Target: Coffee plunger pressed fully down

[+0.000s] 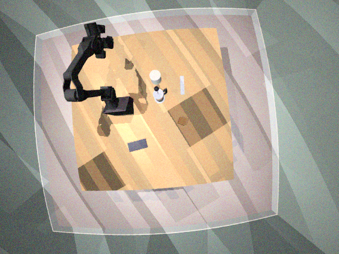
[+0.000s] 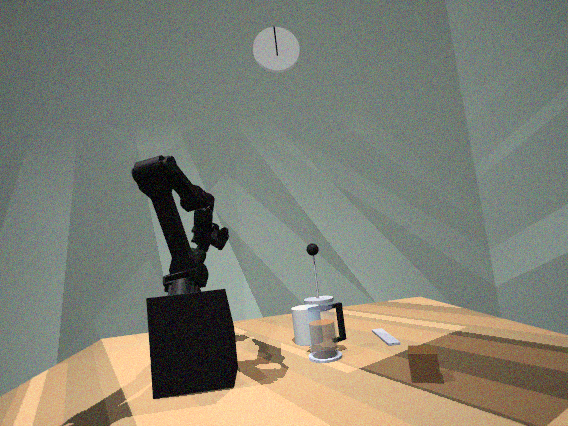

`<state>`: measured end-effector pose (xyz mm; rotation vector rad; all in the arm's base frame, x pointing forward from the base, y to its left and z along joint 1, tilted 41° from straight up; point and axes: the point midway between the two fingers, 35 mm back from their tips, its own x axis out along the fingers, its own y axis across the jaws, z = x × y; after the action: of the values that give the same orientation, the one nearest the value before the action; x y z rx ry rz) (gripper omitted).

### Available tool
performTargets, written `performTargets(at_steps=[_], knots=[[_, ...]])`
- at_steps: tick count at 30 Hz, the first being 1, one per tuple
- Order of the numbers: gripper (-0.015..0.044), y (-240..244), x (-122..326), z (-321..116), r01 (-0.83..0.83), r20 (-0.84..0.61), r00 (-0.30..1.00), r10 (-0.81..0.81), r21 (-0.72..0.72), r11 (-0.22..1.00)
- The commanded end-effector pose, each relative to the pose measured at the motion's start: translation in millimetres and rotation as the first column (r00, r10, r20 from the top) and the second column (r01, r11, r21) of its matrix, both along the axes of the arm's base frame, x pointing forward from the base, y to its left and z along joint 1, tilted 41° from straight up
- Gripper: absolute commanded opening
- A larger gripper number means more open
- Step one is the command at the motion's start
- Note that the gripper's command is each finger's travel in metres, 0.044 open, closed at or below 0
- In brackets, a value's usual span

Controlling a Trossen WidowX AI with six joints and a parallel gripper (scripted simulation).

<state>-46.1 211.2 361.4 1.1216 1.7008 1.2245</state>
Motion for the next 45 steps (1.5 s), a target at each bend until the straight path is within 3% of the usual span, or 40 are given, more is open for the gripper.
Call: performTargets(at_steps=[1, 13, 27, 35, 45], knots=[[0.044, 17, 32, -18, 0.098, 0.132, 0.987, -0.095, -0.018, 0.995], [0.044, 20, 159, -73, 0.375, 0.472, 0.829, -0.301, -0.071, 0.924], [0.044, -77, 282, -132, 0.611, 0.716, 0.585, -0.381, -0.079, 0.788], [0.044, -165, 315, -158, 0.733, 0.81, 0.411, -0.417, -0.022, 0.68], [0.044, -264, 309, -180, 0.849, 0.891, 0.178, -0.418, 0.076, 0.523]])
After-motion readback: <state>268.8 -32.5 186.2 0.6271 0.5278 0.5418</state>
